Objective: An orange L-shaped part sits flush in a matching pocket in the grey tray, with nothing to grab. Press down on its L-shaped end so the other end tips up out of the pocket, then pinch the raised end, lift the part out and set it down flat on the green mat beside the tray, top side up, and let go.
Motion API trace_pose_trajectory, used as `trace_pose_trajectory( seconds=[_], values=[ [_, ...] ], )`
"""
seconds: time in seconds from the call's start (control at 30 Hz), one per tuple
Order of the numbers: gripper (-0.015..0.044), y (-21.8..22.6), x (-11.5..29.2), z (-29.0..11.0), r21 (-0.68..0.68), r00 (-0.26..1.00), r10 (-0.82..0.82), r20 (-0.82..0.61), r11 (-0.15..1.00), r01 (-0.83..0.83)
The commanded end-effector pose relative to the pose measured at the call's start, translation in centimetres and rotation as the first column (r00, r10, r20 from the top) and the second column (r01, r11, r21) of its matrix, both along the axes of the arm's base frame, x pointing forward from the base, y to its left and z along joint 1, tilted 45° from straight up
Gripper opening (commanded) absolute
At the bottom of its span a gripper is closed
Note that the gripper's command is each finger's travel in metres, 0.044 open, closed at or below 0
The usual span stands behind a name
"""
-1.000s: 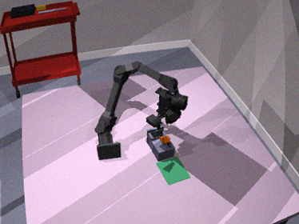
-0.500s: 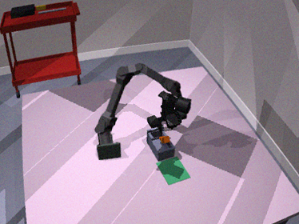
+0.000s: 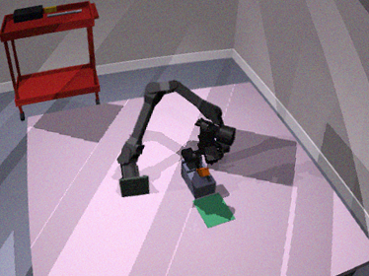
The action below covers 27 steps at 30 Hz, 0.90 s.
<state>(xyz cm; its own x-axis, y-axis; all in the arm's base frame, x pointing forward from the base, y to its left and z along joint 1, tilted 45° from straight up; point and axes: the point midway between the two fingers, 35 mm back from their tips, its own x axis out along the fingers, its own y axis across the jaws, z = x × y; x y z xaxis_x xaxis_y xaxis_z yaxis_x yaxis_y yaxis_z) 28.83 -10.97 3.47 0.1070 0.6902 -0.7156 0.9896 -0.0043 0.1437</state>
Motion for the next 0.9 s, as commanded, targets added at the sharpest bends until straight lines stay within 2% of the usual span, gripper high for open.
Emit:
trace_pose_trajectory(
  seconds=[0.0, 0.83, 0.87],
  values=[
    [0.0280, 0.8, -0.1, -0.6, 0.010, 1.000, -0.001, -0.007, 1.000, 0.001],
    [0.0280, 3.2, 0.2, -2.9, 0.012, 1.000, -0.001, -0.006, 1.000, 0.001],
    [0.0254, 2.9, 0.4, -2.7, 0.002, 1.000, 0.003, 0.001, 1.000, -0.003]
  ],
)
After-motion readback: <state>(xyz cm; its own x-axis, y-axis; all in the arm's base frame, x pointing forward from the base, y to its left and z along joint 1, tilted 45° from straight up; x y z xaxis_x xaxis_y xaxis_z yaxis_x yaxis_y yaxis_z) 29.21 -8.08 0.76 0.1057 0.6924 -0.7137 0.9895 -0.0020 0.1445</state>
